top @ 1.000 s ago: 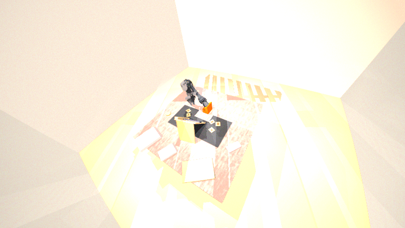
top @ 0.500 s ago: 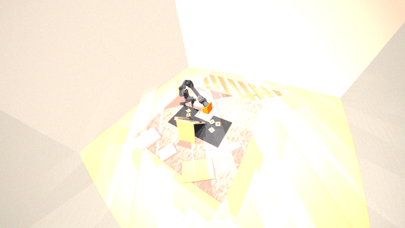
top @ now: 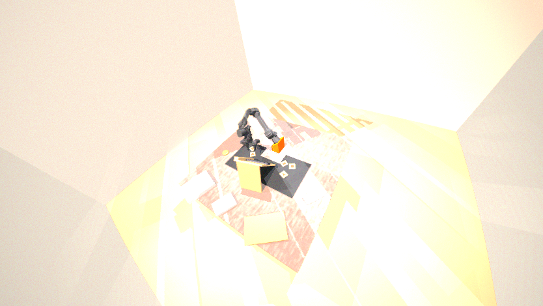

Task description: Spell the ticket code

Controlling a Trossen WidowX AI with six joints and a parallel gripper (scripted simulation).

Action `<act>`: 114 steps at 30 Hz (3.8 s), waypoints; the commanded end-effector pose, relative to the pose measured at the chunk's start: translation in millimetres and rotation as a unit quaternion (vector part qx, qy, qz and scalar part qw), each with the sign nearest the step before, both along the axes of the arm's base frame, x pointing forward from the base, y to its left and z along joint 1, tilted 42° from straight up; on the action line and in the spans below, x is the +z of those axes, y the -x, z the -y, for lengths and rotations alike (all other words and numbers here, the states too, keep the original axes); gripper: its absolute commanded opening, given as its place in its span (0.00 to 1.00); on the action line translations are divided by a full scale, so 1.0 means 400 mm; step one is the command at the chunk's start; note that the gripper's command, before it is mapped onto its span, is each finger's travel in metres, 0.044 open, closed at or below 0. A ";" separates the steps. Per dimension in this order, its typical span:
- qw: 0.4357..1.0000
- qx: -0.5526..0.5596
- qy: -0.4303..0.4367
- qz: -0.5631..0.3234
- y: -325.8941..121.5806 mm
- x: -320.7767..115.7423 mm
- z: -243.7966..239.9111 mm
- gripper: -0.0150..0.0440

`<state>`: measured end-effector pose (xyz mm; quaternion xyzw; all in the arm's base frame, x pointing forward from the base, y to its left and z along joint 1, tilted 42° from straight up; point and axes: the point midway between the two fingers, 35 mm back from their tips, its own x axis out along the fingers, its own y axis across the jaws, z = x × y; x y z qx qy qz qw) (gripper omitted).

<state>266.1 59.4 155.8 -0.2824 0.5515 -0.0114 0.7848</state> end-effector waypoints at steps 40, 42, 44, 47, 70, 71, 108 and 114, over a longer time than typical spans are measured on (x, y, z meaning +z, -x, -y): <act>0.285 -0.818 -0.208 0.454 0.116 -0.086 0.439 0.83; 0.285 -0.818 -0.208 0.454 0.117 -0.085 0.440 0.83; 0.285 -0.818 -0.208 0.454 0.117 -0.085 0.440 0.83; 0.285 -0.818 -0.208 0.454 0.117 -0.087 0.442 0.83; 0.285 -0.818 -0.208 0.455 0.106 -0.143 0.497 0.83; 0.285 -0.818 -0.208 0.455 0.106 -0.143 0.497 0.83; 0.285 -0.817 -0.207 0.455 0.100 -0.179 0.529 0.83; 0.285 -0.817 -0.207 0.455 0.100 -0.179 0.529 0.83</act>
